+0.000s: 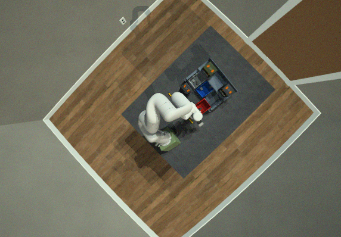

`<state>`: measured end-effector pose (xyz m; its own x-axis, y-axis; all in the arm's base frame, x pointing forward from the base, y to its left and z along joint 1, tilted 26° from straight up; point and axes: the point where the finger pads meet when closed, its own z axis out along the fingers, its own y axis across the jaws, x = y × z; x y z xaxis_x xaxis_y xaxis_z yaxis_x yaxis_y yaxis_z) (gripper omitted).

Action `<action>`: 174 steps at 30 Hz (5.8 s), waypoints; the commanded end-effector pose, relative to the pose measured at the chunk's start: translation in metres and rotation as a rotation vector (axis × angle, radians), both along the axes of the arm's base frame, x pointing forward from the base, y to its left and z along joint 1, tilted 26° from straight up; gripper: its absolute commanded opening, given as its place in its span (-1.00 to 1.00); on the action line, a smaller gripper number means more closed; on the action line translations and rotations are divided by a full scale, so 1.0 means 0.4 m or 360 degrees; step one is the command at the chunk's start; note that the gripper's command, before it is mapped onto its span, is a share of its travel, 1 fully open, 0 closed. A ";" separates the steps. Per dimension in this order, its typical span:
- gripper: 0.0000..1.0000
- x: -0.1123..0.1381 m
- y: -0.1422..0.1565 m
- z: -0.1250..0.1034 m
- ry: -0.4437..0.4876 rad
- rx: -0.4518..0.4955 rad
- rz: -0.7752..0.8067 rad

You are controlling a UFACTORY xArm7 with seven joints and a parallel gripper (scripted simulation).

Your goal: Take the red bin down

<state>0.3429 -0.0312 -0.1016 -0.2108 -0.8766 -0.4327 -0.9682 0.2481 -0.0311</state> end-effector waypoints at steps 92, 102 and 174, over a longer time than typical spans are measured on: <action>1.00 -0.023 -0.081 0.171 -0.0004 -0.0003 -0.0003; 1.00 -0.022 -0.078 0.165 -0.0004 -0.0003 -0.0003; -0.35 0.244 -0.181 0.242 -0.0005 -0.0003 -0.0003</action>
